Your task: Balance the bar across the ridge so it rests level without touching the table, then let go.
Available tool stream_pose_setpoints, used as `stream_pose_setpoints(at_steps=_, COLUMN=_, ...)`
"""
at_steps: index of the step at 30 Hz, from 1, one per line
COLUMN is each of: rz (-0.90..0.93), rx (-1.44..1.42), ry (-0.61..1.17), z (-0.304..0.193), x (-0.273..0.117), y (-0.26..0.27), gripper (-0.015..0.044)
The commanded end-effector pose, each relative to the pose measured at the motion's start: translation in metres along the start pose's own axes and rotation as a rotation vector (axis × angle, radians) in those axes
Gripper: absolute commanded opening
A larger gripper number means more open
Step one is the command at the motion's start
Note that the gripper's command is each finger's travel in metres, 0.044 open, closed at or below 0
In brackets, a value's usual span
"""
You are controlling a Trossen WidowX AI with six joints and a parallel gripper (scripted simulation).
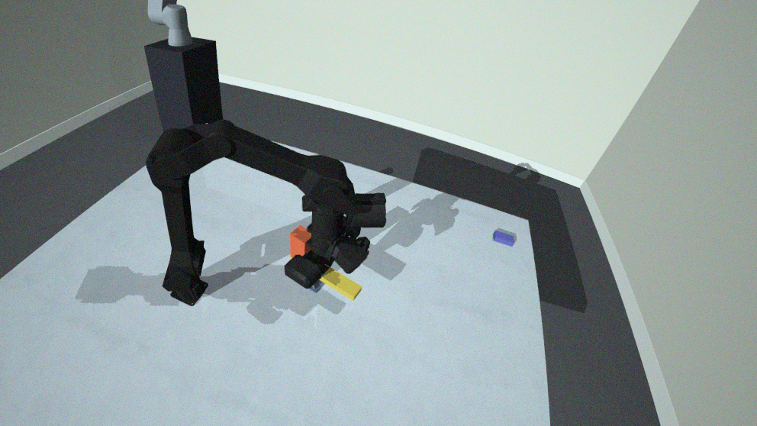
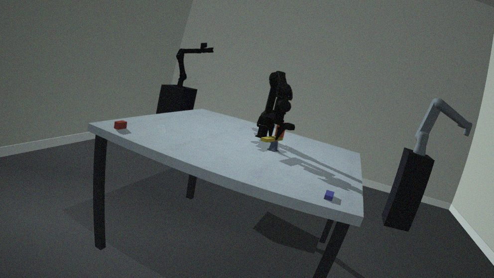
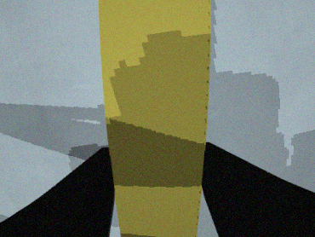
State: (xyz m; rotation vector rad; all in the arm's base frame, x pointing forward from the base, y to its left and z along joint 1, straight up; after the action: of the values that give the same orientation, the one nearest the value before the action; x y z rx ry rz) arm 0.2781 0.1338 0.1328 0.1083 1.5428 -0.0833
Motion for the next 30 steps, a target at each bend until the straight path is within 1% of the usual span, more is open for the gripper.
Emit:
stream_pose_setpoints(at_steps=1, rz=0.000, rx=0.000, ry=0.000, z=0.0000, x=0.0000, y=0.0000, gripper=0.0000)
stream_pose_setpoints(at_steps=19, rz=0.000, rx=0.000, ry=0.000, z=0.0000, x=0.0000, y=0.0000, gripper=0.0000)
stream_pose_setpoints(at_steps=25, rz=0.000, rx=0.000, ry=0.000, z=0.0000, x=0.0000, y=0.0000, gripper=0.0158)
stream_pose_setpoints(at_steps=26, rz=0.000, rx=0.000, ry=0.000, z=0.0000, x=0.0000, y=0.0000, gripper=0.0167)
stream_pose_setpoints(at_steps=30, rz=0.000, rx=0.000, ry=0.000, z=0.0000, x=0.0000, y=0.0000, gripper=0.0167)
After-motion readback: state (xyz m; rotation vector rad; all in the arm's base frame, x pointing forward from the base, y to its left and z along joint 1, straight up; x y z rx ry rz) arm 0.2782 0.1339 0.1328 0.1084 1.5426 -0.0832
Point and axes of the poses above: the point midway between the two fingers, 35 mm back from their tips, its own x axis out along the fingers, its own y axis across the jaws, z = x × y, the point moved 3 cm from there along -x, back along the fingers, and after that the axes turned 8 degrees about -x, right-handed, at the moved point
